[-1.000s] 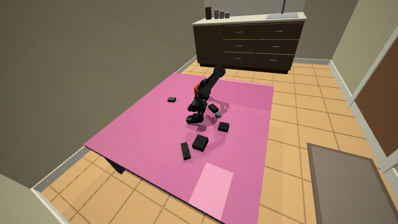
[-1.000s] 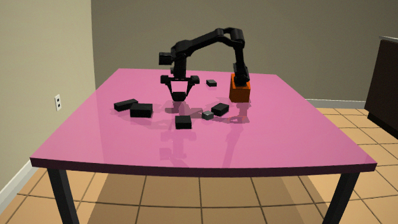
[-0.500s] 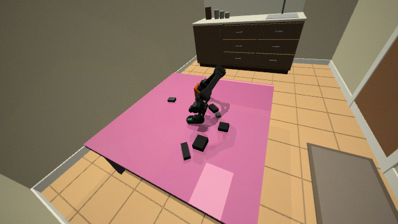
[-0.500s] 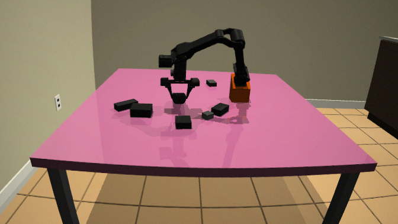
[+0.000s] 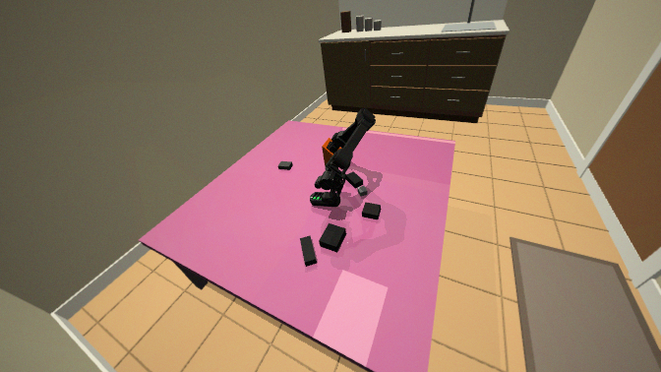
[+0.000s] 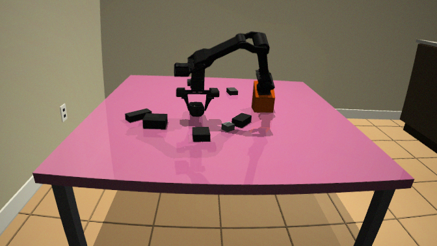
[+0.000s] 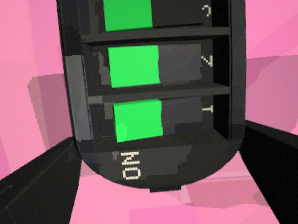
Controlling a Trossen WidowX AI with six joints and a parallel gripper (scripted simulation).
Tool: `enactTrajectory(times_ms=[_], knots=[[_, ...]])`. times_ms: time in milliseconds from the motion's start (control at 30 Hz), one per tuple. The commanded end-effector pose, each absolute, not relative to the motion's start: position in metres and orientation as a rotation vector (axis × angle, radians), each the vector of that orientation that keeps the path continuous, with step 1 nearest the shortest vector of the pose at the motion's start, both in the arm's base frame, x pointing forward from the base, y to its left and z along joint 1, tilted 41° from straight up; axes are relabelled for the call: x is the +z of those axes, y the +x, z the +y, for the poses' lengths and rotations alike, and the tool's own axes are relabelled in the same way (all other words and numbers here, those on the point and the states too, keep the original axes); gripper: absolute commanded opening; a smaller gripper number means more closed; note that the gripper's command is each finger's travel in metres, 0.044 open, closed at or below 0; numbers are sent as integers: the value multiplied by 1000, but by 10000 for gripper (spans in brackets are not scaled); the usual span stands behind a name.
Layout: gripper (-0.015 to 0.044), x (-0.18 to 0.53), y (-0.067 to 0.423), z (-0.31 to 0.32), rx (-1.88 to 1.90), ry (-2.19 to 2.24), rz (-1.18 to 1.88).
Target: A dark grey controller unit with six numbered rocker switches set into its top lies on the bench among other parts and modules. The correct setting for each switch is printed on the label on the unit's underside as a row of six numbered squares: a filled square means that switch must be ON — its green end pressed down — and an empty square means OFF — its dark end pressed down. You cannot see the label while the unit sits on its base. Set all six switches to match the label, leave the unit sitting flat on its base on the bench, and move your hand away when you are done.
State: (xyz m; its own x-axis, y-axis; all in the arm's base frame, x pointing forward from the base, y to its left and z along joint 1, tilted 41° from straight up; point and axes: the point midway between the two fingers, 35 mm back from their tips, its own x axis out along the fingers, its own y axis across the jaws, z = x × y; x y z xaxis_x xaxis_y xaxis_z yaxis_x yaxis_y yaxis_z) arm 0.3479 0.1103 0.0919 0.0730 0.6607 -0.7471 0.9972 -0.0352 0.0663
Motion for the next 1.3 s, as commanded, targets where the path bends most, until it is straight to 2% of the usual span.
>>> enactTrajectory(times_ms=[0,1267], knots=[[338,86,348,109,-743,1762,1642],[338,78,349,124,-718,1761,1652]])
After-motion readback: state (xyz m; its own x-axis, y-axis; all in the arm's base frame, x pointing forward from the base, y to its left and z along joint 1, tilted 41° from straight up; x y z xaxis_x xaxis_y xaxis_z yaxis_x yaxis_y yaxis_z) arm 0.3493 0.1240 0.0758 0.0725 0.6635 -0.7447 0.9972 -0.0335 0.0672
